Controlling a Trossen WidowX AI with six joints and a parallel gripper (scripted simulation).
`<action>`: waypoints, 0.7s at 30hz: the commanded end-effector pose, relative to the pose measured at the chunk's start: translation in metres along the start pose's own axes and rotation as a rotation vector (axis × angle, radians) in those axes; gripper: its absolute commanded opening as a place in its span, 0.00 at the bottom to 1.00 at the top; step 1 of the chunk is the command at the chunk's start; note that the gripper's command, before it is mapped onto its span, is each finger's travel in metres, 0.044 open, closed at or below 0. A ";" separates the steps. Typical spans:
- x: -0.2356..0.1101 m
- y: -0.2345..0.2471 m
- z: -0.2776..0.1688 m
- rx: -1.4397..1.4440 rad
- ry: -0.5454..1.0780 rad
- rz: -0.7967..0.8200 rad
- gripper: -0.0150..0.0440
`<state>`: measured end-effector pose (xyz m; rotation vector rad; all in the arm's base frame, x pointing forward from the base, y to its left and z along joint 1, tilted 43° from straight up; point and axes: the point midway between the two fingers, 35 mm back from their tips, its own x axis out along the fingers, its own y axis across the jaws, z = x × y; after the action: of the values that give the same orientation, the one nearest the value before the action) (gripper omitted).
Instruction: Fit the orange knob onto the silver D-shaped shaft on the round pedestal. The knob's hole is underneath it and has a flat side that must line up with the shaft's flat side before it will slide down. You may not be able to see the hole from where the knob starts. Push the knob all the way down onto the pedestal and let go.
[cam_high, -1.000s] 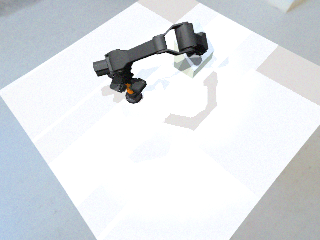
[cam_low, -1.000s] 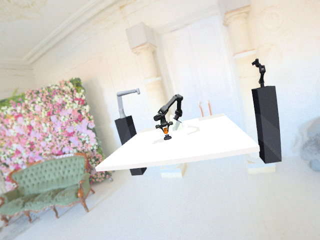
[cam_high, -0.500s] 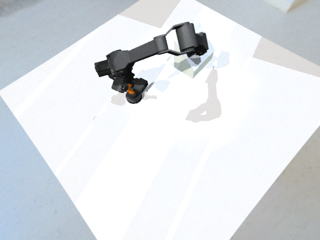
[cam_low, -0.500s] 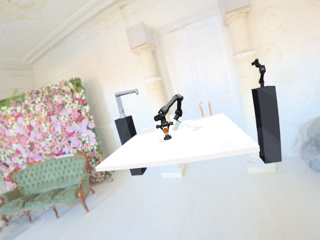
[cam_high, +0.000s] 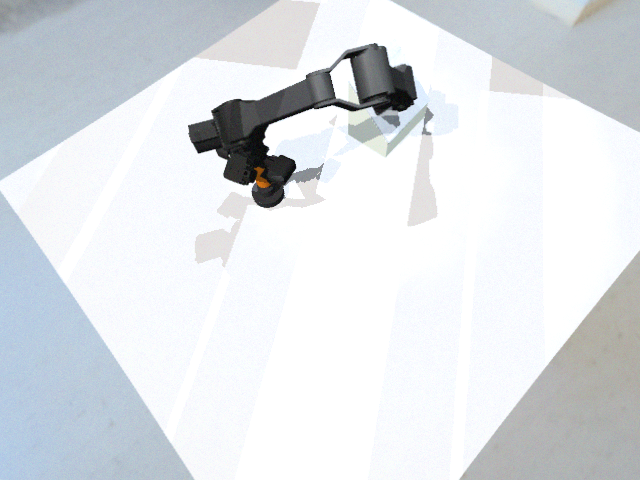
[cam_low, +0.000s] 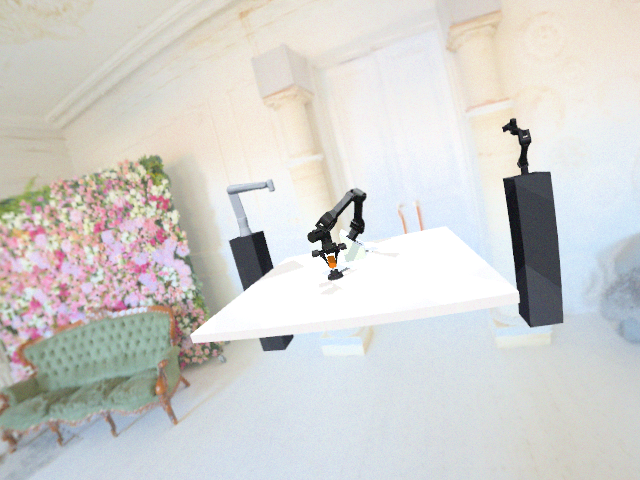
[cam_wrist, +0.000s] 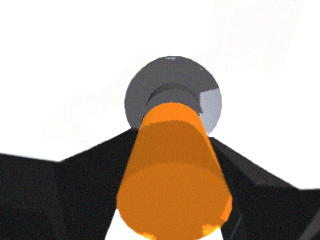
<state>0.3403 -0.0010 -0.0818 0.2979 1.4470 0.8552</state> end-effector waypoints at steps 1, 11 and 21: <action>-0.004 -0.002 0.003 -0.070 -0.007 -0.006 0.25; 0.000 -0.003 0.006 -0.193 -0.007 -0.006 0.25; 0.001 -0.003 0.006 -0.193 -0.007 -0.006 0.25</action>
<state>0.3442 -0.0007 -0.0834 0.1583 1.3596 0.9780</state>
